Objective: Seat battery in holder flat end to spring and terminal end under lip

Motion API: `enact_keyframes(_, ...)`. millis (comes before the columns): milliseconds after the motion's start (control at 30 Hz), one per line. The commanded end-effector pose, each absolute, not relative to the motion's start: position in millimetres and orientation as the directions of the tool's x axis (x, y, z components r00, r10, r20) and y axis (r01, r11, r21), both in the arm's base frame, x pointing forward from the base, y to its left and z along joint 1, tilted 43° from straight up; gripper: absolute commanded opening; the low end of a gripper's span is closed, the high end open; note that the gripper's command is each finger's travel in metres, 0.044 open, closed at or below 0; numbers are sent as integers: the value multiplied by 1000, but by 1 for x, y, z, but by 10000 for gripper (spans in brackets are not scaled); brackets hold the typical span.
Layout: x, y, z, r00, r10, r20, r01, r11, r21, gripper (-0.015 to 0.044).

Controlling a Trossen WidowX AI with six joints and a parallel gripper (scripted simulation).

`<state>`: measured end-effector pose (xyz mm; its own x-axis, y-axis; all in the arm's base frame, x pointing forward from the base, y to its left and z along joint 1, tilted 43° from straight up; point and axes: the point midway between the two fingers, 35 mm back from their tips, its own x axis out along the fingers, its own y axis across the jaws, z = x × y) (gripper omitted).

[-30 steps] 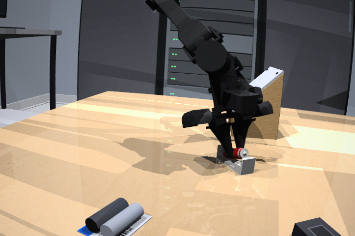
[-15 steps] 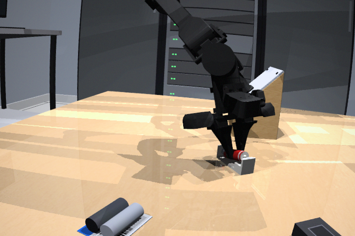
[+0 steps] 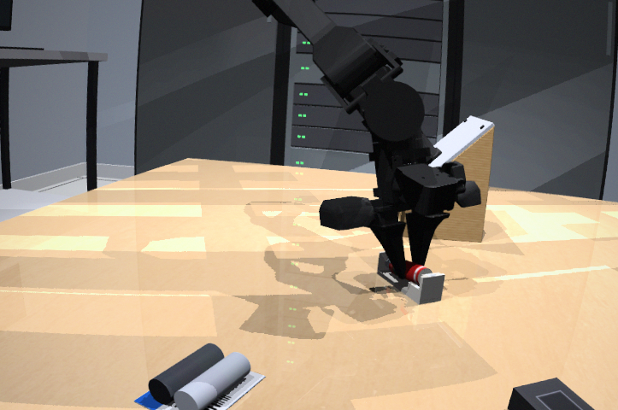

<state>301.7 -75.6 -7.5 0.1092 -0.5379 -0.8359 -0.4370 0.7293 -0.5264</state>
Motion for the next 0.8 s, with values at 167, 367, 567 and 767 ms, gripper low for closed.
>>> enact_keyframes(167, 298, -78, -10, 40, -567, -823, -442, 729, -523, 65)
enact_keyframes(367, 299, -79, -10, 11, -577, -816, -441, 730, -522, 65)
enact_keyframes(567, 300, -79, -10, -15, -585, -811, -441, 732, -520, 65)
enact_keyframes(767, 303, -79, -10, -31, -587, -809, -440, 735, -516, 65)
